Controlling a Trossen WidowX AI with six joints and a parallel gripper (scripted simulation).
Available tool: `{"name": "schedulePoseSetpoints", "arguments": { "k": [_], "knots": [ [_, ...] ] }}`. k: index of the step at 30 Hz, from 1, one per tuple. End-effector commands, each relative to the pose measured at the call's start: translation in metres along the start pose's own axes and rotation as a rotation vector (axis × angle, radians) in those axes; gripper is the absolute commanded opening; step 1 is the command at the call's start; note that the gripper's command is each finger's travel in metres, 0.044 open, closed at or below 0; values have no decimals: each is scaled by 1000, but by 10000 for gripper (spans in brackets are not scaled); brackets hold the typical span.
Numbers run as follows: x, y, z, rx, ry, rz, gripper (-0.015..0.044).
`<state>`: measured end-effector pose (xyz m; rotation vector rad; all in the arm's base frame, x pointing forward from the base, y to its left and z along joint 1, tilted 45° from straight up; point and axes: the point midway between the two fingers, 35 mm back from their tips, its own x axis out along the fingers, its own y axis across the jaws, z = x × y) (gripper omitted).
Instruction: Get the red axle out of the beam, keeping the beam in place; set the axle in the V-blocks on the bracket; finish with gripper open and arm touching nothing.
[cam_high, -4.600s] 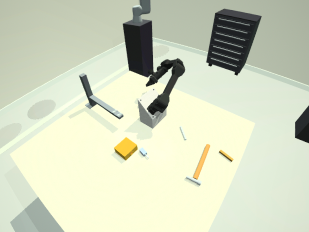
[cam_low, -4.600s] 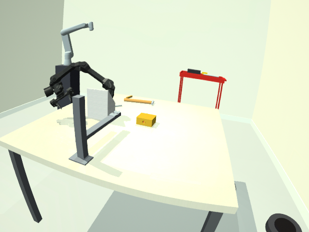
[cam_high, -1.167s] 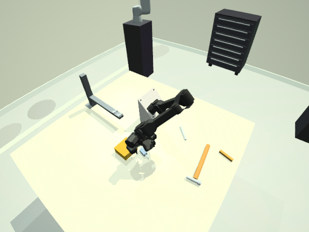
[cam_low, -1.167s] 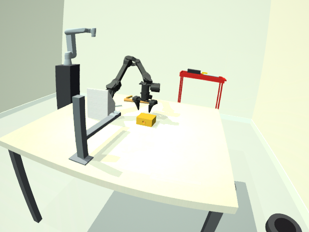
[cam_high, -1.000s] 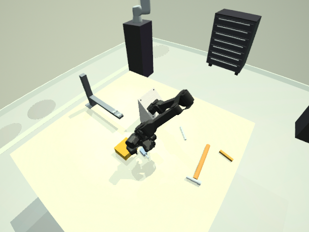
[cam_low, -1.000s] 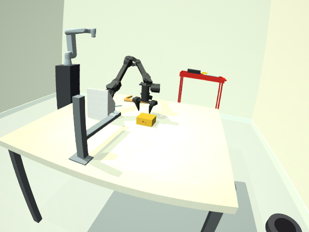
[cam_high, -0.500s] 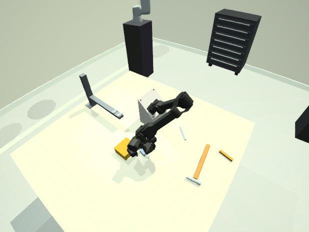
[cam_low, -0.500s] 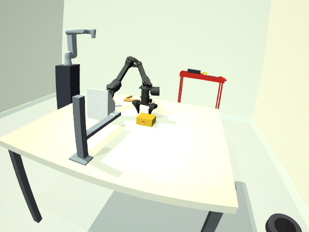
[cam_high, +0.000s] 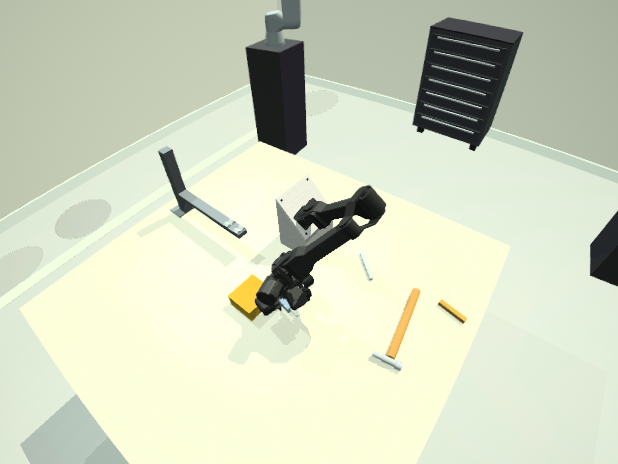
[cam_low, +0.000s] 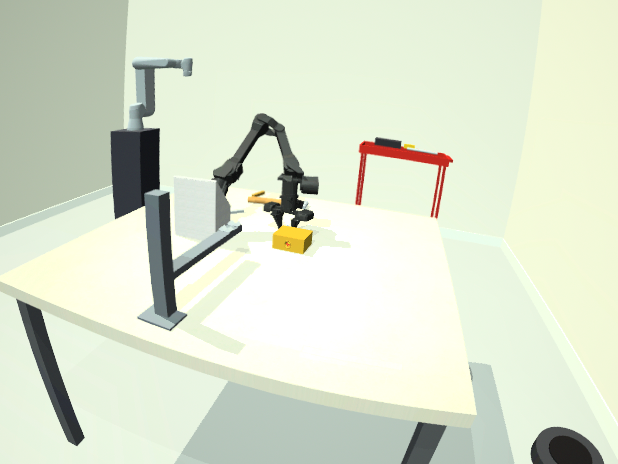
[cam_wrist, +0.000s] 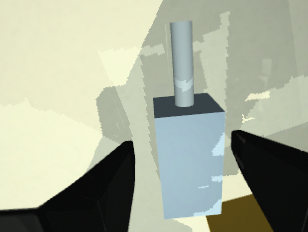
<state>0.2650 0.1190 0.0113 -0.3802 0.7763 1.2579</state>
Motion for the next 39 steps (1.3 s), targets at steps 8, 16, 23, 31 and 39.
{"name": "schedulePoseSetpoints", "arguments": {
  "k": [8, 16, 23, 31, 39],
  "knots": [
    [0, 0, -1, 5, 4, -2, 65],
    [-17, -3, -2, 5, 9, -3, 0],
    [-53, -5, -4, 5, 13, -4, 0],
    [-82, -6, -7, 5, 8, -3, 0],
    [-80, -7, -8, -131, 8, -2, 0]
  ]
}}
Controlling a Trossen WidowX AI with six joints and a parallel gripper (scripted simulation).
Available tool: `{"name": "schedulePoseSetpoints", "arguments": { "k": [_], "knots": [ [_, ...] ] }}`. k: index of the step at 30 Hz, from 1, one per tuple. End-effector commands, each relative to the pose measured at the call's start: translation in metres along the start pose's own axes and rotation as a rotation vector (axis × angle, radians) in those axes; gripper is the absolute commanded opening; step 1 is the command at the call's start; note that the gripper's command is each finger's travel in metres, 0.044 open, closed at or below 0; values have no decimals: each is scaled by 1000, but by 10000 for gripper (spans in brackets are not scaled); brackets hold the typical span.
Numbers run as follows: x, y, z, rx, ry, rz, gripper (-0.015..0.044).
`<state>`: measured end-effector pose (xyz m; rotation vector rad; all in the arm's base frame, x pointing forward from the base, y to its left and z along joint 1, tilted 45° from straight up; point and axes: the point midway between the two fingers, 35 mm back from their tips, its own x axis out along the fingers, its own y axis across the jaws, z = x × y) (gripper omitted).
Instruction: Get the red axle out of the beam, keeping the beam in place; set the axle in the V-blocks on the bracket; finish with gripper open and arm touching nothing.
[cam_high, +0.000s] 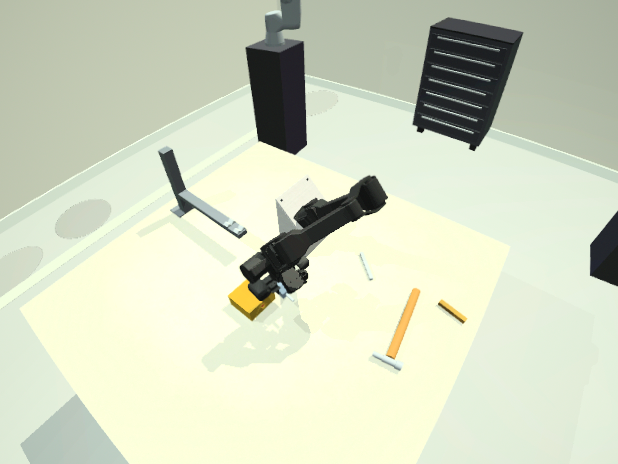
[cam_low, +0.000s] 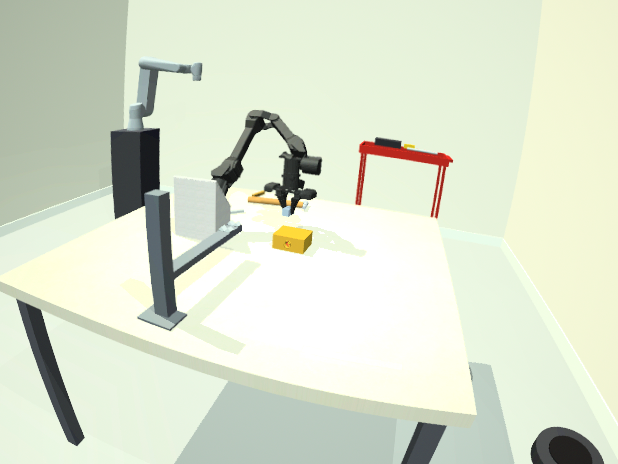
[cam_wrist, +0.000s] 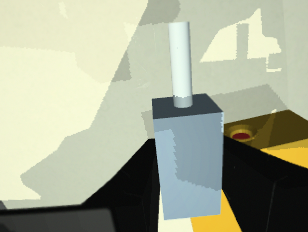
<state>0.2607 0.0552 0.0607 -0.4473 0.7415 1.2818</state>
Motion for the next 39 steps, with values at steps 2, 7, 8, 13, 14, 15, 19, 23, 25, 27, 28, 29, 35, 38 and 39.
{"name": "schedulePoseSetpoints", "arguments": {
  "k": [2, 7, 8, 13, 14, 15, 19, 23, 25, 27, 28, 29, 35, 38, 39],
  "knots": [
    [0, 0, 0, -118, -4, 2, 0],
    [-1, -5, -6, -148, -1, 1, 0],
    [-1, -8, -8, -149, 1, 0, 0],
    [-3, -23, -26, -155, 10, -3, 0],
    [-4, -26, -30, -157, 12, -4, 0],
    [-4, -29, -34, -158, 13, -4, 0],
    [-5, -40, -50, -163, 18, -5, 0],
    [-6, -49, -67, -169, 22, -6, 0],
    [-7, -54, -76, -172, 23, -6, 0],
    [-7, -58, -86, -175, 24, -6, 0],
    [-7, -60, -90, -176, 24, -6, 0],
    [-8, -61, -95, -178, 25, -6, 0],
    [-8, -71, -125, -187, 24, -4, 0],
    [-8, -74, -140, -192, 22, -4, 0],
    [-7, -75, -145, -193, 21, -3, 0]
  ]
}}
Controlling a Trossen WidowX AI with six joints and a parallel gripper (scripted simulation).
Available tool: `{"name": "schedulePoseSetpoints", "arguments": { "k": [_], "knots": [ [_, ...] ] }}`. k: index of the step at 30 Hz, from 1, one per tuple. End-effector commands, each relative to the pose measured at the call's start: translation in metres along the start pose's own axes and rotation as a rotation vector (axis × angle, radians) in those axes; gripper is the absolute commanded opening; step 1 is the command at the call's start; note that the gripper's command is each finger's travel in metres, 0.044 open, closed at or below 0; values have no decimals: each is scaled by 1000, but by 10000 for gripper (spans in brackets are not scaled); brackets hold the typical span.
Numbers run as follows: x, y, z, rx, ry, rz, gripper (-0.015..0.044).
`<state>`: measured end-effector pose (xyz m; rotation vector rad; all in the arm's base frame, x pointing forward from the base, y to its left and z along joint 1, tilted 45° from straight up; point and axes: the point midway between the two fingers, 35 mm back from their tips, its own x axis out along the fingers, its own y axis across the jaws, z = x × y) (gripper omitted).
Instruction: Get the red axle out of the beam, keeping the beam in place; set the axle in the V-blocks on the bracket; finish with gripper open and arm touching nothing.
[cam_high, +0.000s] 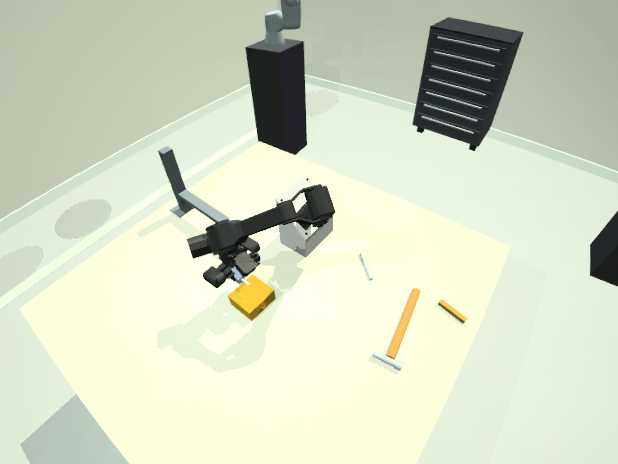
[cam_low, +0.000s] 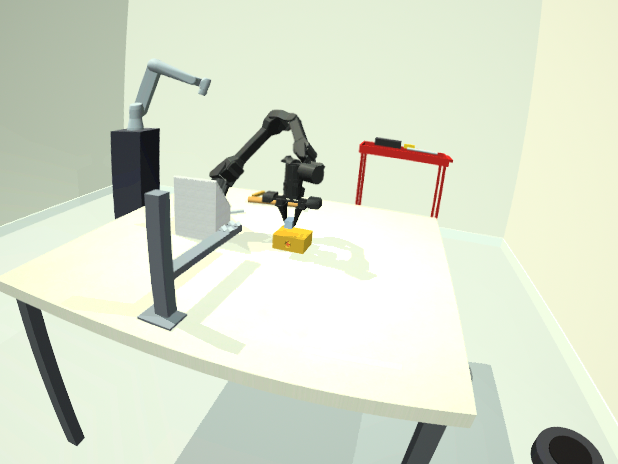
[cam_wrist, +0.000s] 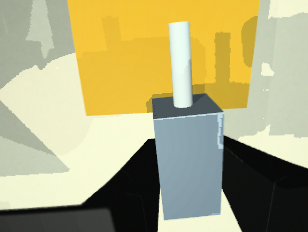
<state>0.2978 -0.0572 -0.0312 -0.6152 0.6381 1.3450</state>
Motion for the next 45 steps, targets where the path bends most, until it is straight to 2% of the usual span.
{"name": "schedulePoseSetpoints", "arguments": {
  "k": [1, 12, 45],
  "knots": [
    [2, 1, -20, -8, -1, 6, 0],
    [7, 7, -73, -28, -16, 6, 0],
    [56, 6, -74, -28, -16, 6, 0]
  ]
}}
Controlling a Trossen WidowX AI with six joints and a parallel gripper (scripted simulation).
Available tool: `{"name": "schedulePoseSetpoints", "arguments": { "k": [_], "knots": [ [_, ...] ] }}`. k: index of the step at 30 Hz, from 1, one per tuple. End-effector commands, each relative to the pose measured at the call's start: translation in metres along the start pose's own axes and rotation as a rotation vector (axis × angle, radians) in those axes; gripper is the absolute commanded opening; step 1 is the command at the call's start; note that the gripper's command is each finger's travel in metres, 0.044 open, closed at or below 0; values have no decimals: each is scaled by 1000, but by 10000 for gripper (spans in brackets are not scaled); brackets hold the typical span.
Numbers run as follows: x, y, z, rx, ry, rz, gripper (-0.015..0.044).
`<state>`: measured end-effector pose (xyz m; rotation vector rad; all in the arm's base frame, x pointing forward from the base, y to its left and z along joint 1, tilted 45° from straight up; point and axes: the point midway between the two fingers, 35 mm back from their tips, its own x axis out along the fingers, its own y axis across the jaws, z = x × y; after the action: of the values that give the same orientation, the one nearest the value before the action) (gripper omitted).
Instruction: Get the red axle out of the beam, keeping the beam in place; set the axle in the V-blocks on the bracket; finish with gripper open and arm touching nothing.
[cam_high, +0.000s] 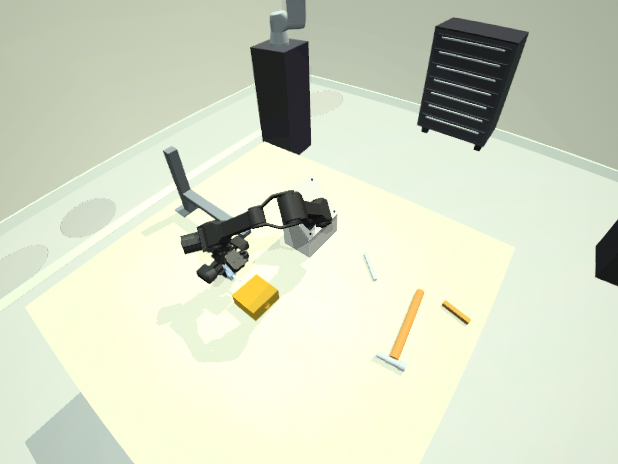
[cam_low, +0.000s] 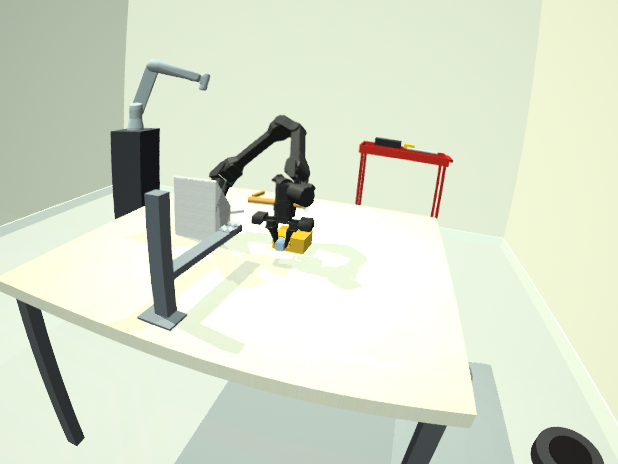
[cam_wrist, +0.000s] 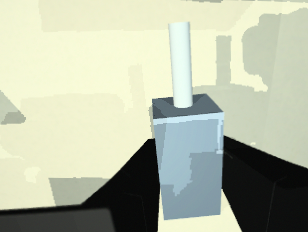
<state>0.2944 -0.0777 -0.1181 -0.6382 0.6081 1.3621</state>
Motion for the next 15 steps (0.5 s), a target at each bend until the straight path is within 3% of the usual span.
{"name": "schedulePoseSetpoints", "arguments": {
  "k": [1, 15],
  "knots": [
    [8, 2, 1, 9, -8, 4, 0],
    [28, 4, 3, 8, -11, 5, 0]
  ]
}}
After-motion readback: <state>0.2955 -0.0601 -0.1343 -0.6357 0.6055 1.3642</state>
